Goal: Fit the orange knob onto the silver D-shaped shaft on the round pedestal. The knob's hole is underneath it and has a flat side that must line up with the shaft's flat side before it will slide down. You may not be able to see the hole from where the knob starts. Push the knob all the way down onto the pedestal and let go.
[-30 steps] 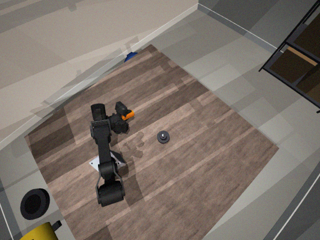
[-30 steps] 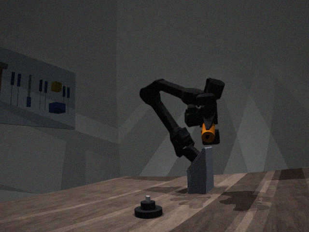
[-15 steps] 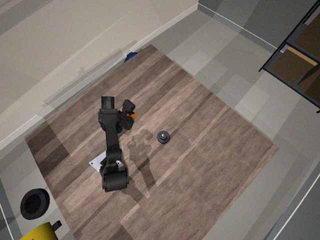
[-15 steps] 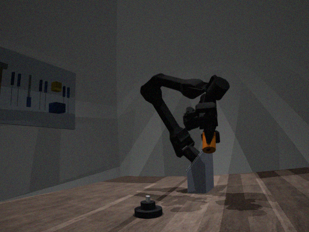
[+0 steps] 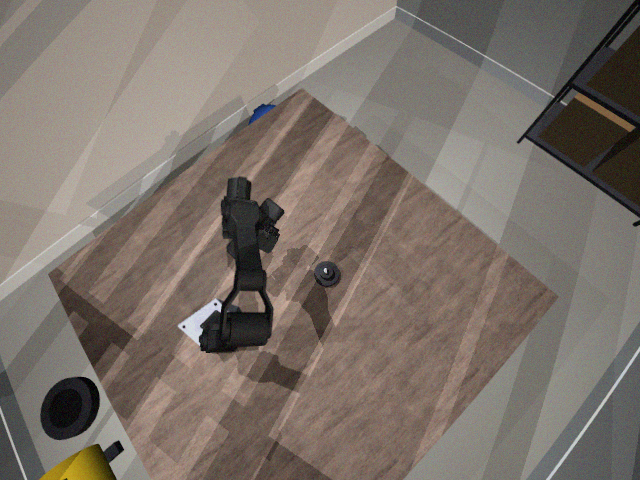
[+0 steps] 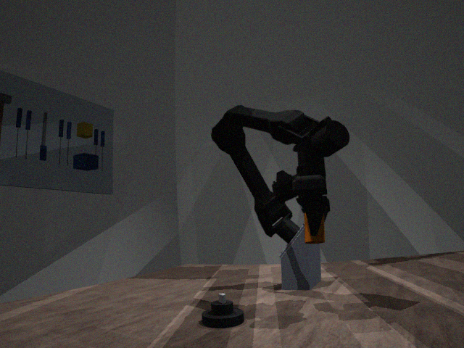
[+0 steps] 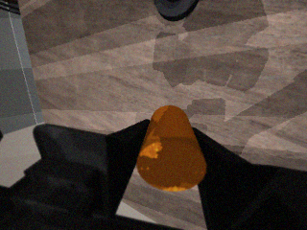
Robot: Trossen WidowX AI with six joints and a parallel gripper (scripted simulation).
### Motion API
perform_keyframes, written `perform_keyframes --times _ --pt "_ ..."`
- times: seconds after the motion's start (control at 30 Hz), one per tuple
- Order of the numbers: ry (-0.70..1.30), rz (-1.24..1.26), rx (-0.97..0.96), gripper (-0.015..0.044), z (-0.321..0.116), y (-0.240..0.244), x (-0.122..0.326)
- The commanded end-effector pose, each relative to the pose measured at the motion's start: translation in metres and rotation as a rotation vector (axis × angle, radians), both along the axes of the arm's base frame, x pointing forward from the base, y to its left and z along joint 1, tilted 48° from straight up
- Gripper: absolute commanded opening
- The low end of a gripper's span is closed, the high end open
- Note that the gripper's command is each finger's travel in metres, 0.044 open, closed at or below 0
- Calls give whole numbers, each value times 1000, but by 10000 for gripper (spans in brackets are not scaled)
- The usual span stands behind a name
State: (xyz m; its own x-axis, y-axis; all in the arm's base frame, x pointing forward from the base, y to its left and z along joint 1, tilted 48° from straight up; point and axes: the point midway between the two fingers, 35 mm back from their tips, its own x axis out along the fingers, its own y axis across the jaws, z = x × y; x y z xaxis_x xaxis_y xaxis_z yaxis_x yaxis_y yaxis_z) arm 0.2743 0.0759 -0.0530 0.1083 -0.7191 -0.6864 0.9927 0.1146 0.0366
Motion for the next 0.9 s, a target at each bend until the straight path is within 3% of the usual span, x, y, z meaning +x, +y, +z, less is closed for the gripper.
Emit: perform_keyframes --times 0.0,0.3,0.87 --pt "41 -56 0 0 -4 -4 3" --pt "116 -138 -5 0 -17 -18 5" --pt "137 -170 -8 0 -87 -88 6"
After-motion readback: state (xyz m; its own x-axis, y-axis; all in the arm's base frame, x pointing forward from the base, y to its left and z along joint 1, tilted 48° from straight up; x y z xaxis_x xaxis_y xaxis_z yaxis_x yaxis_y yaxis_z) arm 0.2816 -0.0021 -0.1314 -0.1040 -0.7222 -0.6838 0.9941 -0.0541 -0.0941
